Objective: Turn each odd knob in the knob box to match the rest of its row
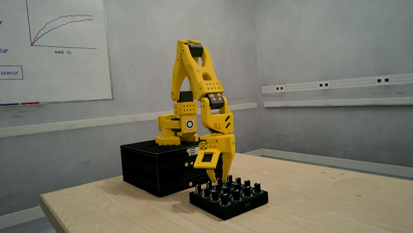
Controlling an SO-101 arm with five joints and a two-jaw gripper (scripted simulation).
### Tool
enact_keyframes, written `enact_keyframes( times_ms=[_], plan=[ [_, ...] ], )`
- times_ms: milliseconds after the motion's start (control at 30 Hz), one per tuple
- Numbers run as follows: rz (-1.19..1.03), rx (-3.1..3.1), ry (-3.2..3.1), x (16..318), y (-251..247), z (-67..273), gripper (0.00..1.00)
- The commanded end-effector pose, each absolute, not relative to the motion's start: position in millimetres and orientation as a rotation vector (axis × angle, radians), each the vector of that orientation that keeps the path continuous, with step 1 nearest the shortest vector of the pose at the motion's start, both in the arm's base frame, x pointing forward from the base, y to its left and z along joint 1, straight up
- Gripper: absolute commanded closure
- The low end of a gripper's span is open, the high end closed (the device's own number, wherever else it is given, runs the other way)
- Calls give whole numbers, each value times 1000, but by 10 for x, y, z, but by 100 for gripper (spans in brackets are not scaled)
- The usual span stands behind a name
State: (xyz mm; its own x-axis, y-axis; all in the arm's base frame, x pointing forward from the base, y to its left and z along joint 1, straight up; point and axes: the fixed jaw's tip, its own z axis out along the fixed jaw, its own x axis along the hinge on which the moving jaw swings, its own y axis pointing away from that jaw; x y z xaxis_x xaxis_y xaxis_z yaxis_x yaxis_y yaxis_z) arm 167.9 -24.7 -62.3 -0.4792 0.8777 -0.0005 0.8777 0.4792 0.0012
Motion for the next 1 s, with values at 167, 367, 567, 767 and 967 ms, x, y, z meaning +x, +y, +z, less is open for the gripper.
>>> enact_keyframes(
  times_ms=[167, 367, 567, 767, 967],
  plan=[
    [-1, 1609, 2700, 1674, -239, -685, 90],
    [-1, 1609, 2700, 1676, -240, -685, 90],
    [-1, 1609, 2700, 1698, -247, -676, 90],
    [-1, 1609, 2700, 1709, -251, -671, 90],
    [-1, 1609, 2700, 1707, -251, -671, 90]
  ],
)
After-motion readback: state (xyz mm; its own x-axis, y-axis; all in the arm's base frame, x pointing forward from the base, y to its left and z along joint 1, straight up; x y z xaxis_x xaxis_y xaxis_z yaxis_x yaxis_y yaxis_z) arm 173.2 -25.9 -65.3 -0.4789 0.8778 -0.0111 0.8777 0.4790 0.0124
